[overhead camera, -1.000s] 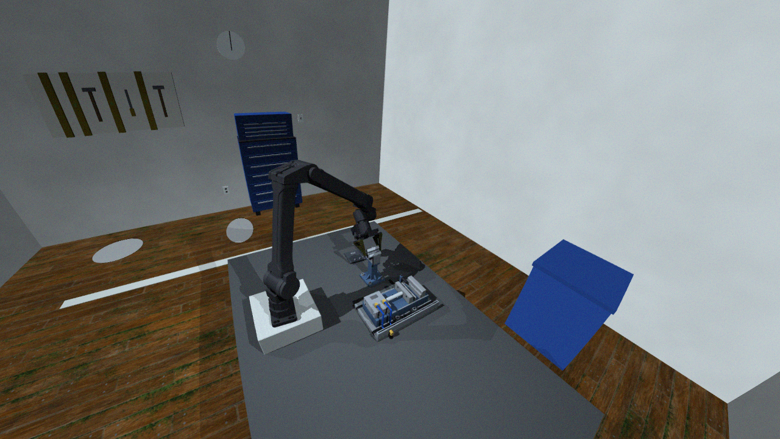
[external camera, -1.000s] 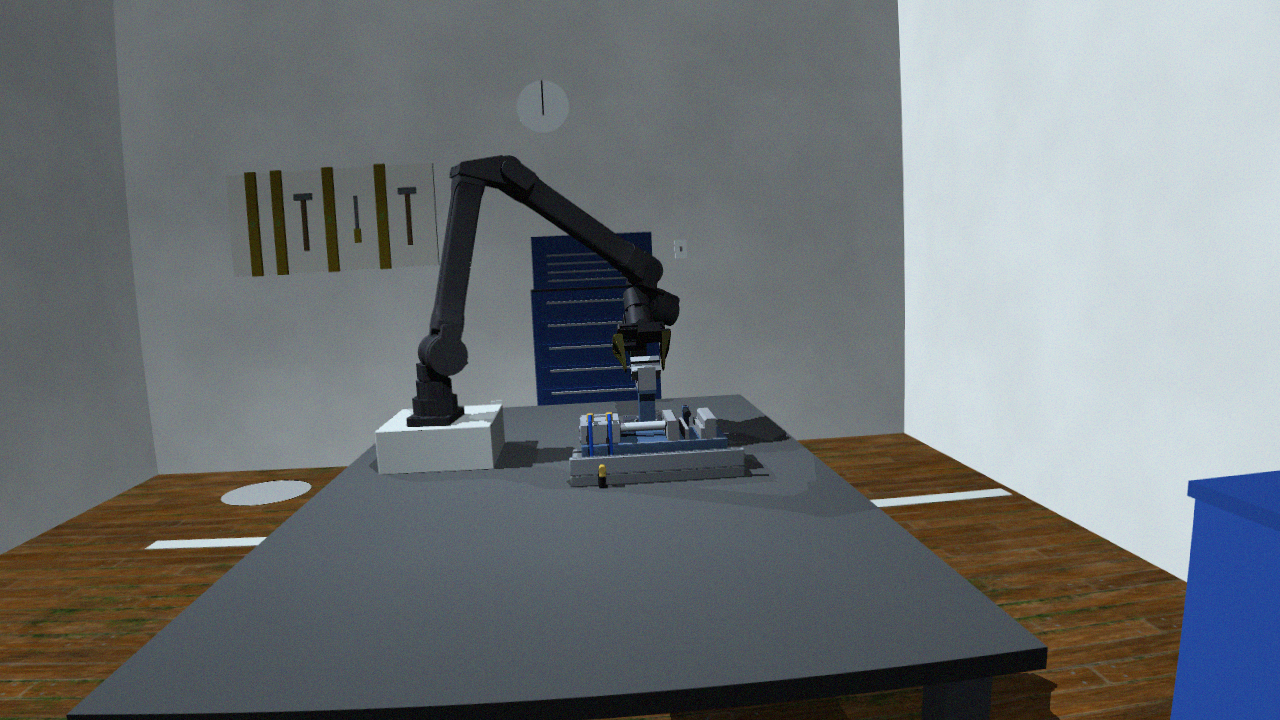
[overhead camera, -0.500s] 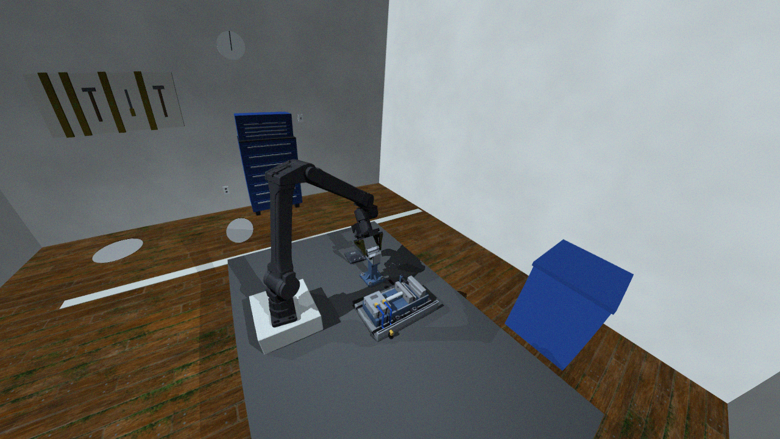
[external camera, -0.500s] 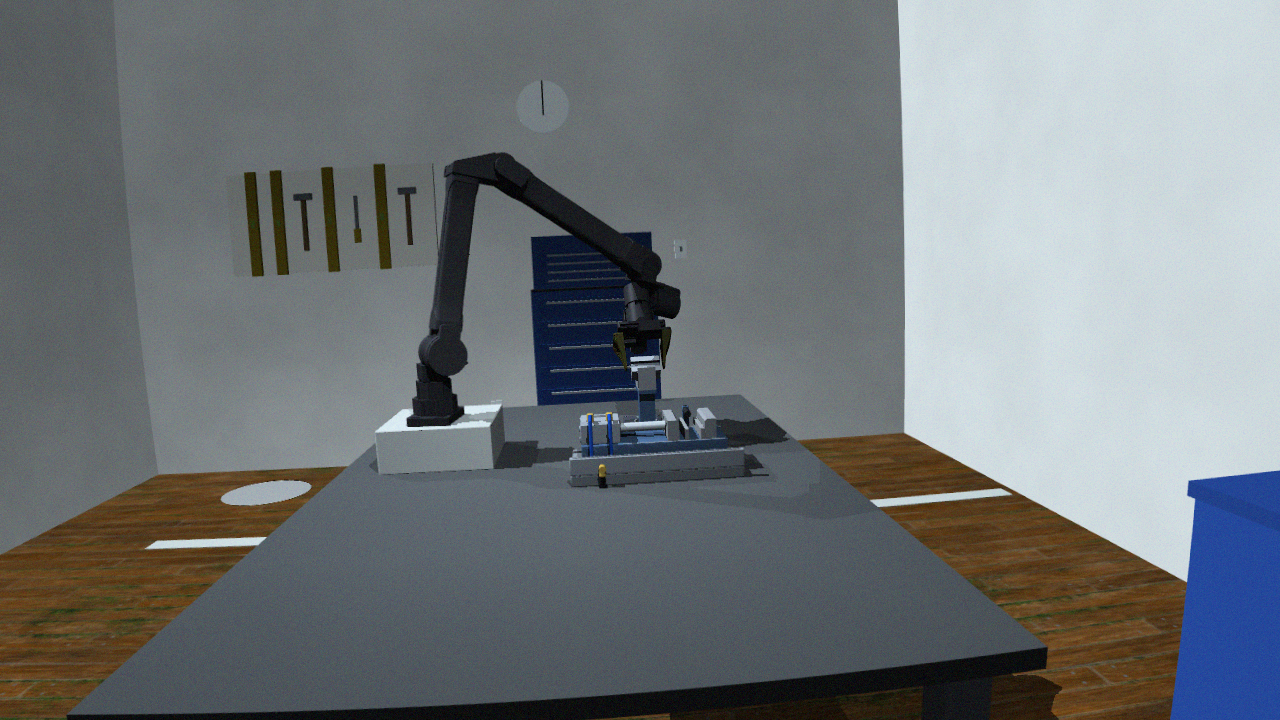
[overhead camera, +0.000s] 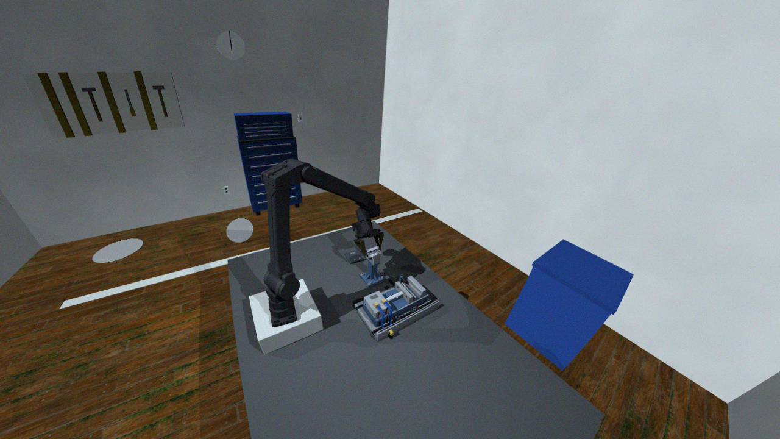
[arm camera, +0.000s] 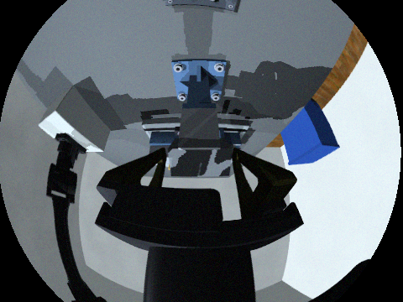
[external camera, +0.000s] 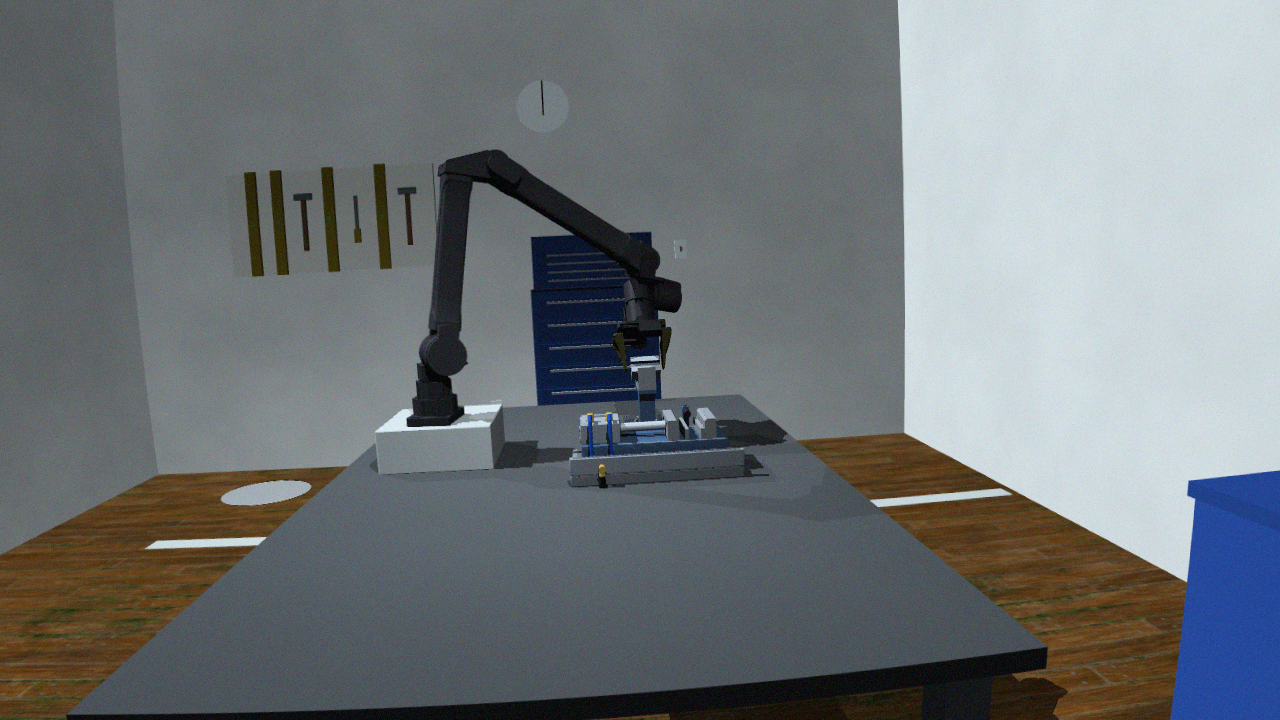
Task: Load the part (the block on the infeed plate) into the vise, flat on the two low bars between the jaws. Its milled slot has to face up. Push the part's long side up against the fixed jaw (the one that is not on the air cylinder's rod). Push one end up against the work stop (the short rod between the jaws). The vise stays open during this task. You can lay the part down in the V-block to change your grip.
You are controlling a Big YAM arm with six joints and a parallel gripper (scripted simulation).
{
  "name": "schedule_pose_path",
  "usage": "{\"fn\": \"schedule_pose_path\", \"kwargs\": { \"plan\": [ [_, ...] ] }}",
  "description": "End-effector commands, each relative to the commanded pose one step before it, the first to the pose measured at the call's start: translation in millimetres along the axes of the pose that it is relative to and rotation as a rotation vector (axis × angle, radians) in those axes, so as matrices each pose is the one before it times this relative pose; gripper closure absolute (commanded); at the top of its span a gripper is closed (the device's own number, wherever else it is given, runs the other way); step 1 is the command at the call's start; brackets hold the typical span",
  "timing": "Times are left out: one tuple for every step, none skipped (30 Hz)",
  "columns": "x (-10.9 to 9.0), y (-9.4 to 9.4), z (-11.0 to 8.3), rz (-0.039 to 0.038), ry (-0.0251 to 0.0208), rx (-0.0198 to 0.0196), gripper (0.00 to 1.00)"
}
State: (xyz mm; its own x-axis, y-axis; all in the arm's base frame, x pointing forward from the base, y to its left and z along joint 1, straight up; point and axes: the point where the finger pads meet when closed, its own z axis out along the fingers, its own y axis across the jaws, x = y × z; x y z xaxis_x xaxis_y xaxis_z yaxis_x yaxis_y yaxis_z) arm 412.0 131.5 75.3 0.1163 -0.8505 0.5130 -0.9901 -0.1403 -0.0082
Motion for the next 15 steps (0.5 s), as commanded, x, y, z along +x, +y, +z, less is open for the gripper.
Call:
{"fn": "schedule_pose_path", "kwargs": {
  "plan": [
    [8.33, -4.72, -0.71, 0.00385, -0.02951, 0.01415, 0.19],
    [0.98, -0.32, -1.91, 0.00244, -0.01088, 0.00446, 0.19],
    [0.02, -0.03, -0.02, -0.00003, -0.00930, 0.00022, 0.19],
    [0.02, -0.04, -0.04, -0.00006, -0.00945, 0.00032, 0.19],
    [0.02, 0.00, 0.02, 0.00003, -0.00944, 0.00000, 0.19],
    [0.00, 0.00, 0.00, 0.00000, 0.00000, 0.00000, 0.19],
    [0.00, 0.00, 0.00, 0.00000, 0.00000, 0.00000, 0.19],
    [-6.33, -4.80, 8.80, -0.00905, -0.00303, -0.01764, 0.19],
    [0.50, 5.66, 3.18, -0.00459, -0.00644, -0.00903, 0.19],
    [3.36, 0.13, -6.65, 0.00724, -0.01527, 0.01506, 0.19],
    [2.32, -0.85, -5.40, 0.00584, -0.01438, 0.01269, 0.19],
    [0.02, -0.02, 0.02, 0.00005, -0.00997, 0.00005, 0.19],
    [0.04, -0.92, -0.70, 0.00091, -0.01073, 0.00200, 0.19],
    [0.06, -1.94, -1.52, 0.00181, -0.01157, 0.00427, 0.19],
    [0.01, 1.96, 1.55, -0.00186, -0.00888, -0.00401, 0.19]
  ]
}}
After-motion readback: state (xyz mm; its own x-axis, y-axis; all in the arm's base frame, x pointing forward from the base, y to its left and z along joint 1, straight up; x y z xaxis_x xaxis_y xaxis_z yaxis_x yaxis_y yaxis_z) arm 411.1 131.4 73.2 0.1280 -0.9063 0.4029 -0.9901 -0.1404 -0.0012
